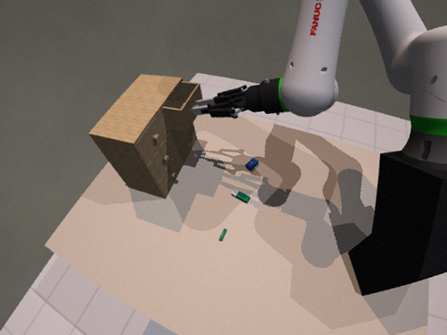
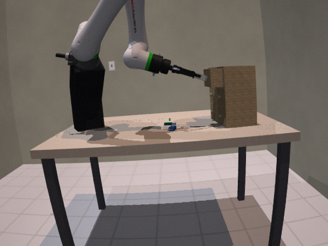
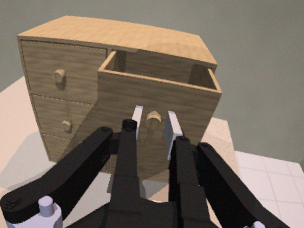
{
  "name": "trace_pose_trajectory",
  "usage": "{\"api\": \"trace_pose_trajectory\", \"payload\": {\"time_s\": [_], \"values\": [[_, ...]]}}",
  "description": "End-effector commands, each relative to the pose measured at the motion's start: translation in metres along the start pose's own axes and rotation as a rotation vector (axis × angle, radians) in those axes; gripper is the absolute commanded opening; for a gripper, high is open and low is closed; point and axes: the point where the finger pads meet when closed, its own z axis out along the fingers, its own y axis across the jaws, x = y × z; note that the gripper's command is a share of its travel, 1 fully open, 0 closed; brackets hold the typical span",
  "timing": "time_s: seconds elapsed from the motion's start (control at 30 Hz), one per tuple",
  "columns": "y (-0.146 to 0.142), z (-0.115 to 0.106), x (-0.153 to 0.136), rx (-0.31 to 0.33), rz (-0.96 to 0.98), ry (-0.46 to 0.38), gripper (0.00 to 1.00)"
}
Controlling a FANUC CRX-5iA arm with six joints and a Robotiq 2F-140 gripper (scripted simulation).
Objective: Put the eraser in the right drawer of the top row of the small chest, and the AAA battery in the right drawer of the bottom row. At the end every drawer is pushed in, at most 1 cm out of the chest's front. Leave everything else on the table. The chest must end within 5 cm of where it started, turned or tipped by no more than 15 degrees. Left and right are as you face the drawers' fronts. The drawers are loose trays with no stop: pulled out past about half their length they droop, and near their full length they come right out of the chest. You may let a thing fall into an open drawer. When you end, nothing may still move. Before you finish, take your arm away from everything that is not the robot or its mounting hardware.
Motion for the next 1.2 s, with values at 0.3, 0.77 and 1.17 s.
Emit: {"api": "trace_pose_trajectory", "payload": {"time_s": [0.3, 0.77, 1.17], "values": [[0.0, -0.033, -0.012, 0.0, 0.0, 0.0, 0.2], [0.0, -0.054, -0.017, 0.0, 0.0, 0.0, 0.2], [0.0, -0.099, -0.015, 0.0, 0.0, 0.0, 0.2]]}}
